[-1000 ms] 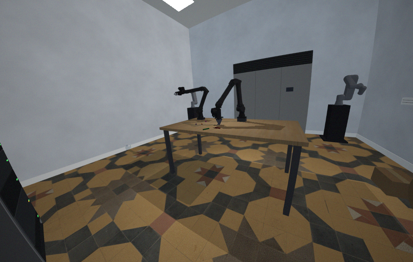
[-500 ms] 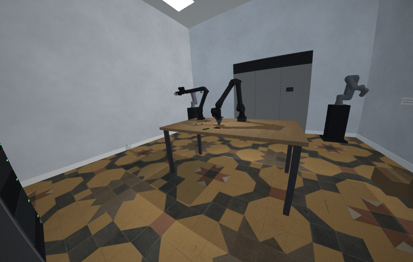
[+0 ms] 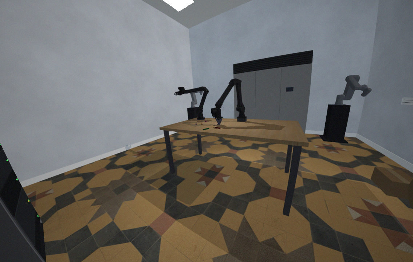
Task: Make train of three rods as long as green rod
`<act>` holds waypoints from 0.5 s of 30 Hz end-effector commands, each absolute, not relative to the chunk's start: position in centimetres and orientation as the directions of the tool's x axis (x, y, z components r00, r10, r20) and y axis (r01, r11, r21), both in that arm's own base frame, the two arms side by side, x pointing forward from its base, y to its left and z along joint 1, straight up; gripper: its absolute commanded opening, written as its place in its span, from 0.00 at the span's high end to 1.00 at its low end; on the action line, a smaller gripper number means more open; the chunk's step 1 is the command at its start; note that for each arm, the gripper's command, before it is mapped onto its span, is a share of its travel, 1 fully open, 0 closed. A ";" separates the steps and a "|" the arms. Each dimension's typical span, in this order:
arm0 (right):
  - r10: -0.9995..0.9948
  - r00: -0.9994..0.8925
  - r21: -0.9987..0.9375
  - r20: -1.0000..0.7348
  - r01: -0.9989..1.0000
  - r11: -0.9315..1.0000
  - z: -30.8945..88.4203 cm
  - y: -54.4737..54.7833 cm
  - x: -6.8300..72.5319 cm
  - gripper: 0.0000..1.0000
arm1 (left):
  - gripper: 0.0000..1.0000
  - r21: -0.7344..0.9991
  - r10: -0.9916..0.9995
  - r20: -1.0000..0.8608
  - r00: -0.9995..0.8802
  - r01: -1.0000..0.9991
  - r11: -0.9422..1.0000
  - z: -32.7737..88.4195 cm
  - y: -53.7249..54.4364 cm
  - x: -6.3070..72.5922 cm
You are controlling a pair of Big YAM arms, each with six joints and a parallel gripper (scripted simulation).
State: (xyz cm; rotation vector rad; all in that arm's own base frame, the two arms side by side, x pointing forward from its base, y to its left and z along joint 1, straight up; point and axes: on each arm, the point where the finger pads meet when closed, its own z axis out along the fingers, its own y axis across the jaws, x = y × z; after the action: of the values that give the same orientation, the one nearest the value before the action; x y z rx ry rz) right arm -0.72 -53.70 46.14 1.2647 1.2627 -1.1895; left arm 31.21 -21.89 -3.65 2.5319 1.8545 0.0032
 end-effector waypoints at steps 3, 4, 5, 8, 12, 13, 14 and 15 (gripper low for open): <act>0.000 0.000 0.000 -1.000 1.000 -0.023 50.1 -54.5 -1.3 0.00 | 0.96 0.015 0.953 -0.006 0.304 0.953 -0.304 -3.5 -22.4 30.8; 0.000 0.000 0.000 -1.000 1.000 -0.023 50.1 -54.5 -1.3 0.00 | 0.96 0.015 0.953 -0.006 0.304 0.953 -0.304 -3.5 -22.4 30.8; 0.000 0.000 0.000 -1.000 1.000 -0.023 50.1 -54.5 -1.3 0.00 | 0.96 0.015 0.953 -0.006 0.304 0.952 -0.304 -3.5 -22.4 30.8; 0.000 0.000 0.000 -1.000 1.000 -0.023 50.1 -54.5 -1.3 0.00 | 0.96 0.013 0.953 -0.005 0.304 0.953 -0.304 -3.5 -22.3 30.8; 0.000 0.000 0.000 -1.000 1.000 -0.023 50.1 -54.5 -1.3 0.00 | 0.96 0.013 0.953 -0.005 0.304 0.953 -0.304 -3.5 -22.3 30.8; 0.000 0.000 0.000 -1.000 1.000 -0.023 50.1 -54.5 -1.3 0.00 | 0.96 0.013 0.953 -0.005 0.304 0.953 -0.304 -3.5 -22.3 30.8; 0.000 0.000 0.000 -1.000 1.000 -0.023 50.1 -54.5 -1.3 0.00 | 0.96 0.013 0.953 -0.005 0.304 0.953 -0.304 -3.5 -22.3 30.8; 0.000 0.000 0.000 -1.000 1.000 -0.023 50.1 -54.5 -1.3 0.00 | 0.96 0.013 0.953 -0.005 0.304 0.953 -0.304 -3.5 -22.3 30.8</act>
State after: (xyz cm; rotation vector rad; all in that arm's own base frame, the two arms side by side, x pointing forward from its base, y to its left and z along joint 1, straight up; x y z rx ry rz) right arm -0.72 -53.70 46.14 1.2647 1.2627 -1.1895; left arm 31.00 -21.86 -3.72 2.5348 1.8548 0.0018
